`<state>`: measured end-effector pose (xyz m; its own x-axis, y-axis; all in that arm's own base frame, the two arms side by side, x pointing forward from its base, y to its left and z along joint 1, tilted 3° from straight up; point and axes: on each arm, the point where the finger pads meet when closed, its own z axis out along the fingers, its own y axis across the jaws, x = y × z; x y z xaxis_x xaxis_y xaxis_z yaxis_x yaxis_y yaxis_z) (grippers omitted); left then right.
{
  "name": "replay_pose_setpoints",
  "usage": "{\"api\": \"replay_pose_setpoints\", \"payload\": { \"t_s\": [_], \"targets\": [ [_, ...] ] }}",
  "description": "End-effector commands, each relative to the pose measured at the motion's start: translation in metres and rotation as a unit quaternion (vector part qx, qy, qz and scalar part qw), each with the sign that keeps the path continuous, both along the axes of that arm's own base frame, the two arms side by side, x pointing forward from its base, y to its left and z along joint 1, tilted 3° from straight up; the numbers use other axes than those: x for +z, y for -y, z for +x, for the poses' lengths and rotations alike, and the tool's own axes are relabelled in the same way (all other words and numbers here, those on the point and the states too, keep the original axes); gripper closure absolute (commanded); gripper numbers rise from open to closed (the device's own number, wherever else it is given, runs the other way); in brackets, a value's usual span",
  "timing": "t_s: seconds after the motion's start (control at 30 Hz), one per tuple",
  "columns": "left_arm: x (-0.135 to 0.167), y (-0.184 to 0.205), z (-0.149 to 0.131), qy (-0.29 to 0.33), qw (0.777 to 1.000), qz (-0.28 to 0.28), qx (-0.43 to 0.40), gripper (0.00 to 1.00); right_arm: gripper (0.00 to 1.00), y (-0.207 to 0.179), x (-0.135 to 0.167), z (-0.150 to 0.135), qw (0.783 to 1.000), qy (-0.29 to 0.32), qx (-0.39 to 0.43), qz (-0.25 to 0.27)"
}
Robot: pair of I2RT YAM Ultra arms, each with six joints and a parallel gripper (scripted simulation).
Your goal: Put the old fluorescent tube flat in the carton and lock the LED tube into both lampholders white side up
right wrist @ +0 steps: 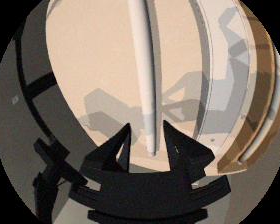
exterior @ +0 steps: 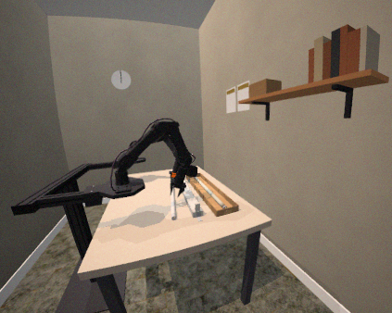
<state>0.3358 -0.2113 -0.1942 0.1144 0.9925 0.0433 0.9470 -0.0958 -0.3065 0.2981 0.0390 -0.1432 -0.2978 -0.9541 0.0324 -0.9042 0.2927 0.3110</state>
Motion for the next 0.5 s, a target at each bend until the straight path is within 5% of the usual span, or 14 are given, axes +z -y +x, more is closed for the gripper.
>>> {"api": "replay_pose_setpoints", "payload": {
  "t_s": [0.0, 0.13, 0.17, 0.47],
  "targets": [
    [0.014, 0.012, 0.011, 0.014, 1.0, -0.018, -0.001, 0.89, 0.51, 0.004, 0.014, 0.032, 0.999, 0.048, -0.003, 0.003],
    [0.014, 0.012, 0.011, 0.014, 1.0, -0.018, -0.001, 0.89, 0.51, -0.003, 0.013, 0.029, 0.999, 0.046, 0.002, 0.009],
    [0.014, 0.012, 0.011, 0.014, 1.0, -0.018, -0.001, 0.89, 0.51, -0.004, -0.009, 0.004, 1.0, 0.015, -0.003, 0.005],
    [0.014, 0.012, 0.011, 0.014, 1.0, -0.018, -0.001, 0.89, 0.51, -0.009, -0.023, 0.001, 1.0, 0.021, 0.002, 0.006]
  ]
}}
